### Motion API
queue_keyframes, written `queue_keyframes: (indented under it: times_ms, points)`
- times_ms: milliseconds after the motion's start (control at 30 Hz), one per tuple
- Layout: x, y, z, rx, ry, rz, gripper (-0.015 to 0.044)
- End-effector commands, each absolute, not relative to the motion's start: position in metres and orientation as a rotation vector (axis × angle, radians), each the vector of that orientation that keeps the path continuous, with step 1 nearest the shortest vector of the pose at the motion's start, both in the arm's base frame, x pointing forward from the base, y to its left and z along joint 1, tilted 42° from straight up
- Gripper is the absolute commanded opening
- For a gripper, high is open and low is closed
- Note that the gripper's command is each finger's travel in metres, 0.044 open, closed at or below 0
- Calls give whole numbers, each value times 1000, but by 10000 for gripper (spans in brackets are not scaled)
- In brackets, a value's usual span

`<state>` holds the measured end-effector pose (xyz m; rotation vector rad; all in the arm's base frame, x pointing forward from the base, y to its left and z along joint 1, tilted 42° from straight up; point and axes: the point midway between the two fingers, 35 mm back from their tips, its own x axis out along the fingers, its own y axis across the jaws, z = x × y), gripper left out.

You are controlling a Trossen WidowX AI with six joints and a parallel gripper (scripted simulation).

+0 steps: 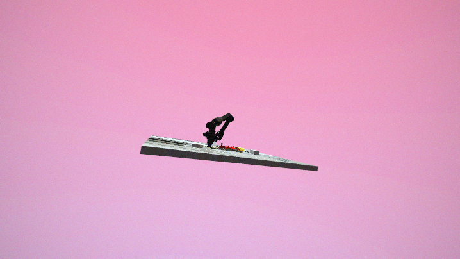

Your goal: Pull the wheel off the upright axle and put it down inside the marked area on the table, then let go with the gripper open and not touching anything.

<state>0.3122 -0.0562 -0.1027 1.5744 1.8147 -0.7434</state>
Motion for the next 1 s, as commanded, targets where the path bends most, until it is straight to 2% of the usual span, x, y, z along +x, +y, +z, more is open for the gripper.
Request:
queue_keyframes:
  times_ms: [0, 67, 400, 567, 600, 733, 967]
  points:
    - [312, -56, -102, 1573, 1815, -743, 262]
    - [314, -61, -98, 1574, 1815, -744, 300]
    - [318, -96, -57, 1578, 1815, -748, 300]
    - [285, -105, -34, 1584, 1810, -756, 431]
    - [275, -107, -26, 1582, 1812, -757, 440]
    - [240, -111, -1, 1577, 1820, -756, 440]
    - [239, -111, 0, 1577, 1820, -756, 440]
